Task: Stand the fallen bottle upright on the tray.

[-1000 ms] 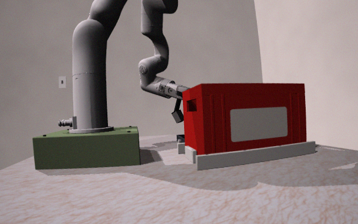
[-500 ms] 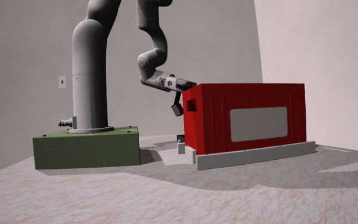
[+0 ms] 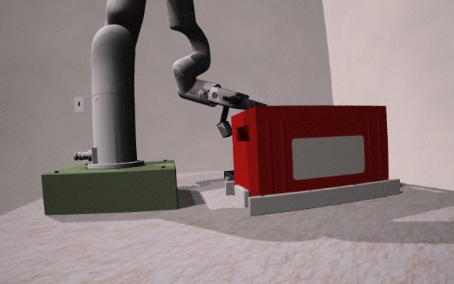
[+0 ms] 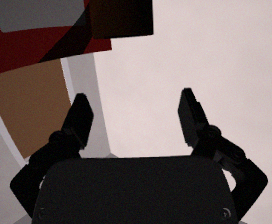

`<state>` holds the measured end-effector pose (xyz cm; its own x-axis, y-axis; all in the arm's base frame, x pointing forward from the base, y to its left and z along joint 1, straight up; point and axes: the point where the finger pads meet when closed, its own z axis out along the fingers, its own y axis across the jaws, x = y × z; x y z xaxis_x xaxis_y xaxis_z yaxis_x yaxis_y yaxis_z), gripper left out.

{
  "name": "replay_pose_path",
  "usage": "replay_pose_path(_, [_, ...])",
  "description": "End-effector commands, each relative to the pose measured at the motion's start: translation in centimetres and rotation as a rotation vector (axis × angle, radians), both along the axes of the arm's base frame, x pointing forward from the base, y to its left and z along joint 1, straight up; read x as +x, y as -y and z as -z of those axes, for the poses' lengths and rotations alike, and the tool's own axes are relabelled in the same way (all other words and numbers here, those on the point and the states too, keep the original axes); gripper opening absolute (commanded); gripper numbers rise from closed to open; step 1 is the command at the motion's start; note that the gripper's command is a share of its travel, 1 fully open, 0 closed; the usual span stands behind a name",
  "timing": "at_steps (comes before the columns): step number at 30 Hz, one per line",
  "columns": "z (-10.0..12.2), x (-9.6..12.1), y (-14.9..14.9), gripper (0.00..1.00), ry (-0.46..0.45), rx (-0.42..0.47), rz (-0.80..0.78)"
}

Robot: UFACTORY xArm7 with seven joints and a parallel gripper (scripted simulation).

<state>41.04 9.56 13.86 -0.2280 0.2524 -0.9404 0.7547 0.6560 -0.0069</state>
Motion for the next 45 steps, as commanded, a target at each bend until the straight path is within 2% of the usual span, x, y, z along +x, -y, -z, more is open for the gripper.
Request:
replay_pose_path(1, [-0.9,0.1,-0.1,1.0,0.003,0.002,0.0])
replay_pose_path(11, [-2.4,0.1,-0.1,1.0,0.003,0.002,0.0])
replay_pose_path(27, [-2.9,0.1,-0.1,1.0,0.003,0.002,0.0])
replay_pose_path(28, [-2.9,0.1,-0.1,0.0,0.003,0.002,0.0])
replay_pose_path(45, [-2.9,0.1,-0.1,0.0,0.003,0.002,0.0])
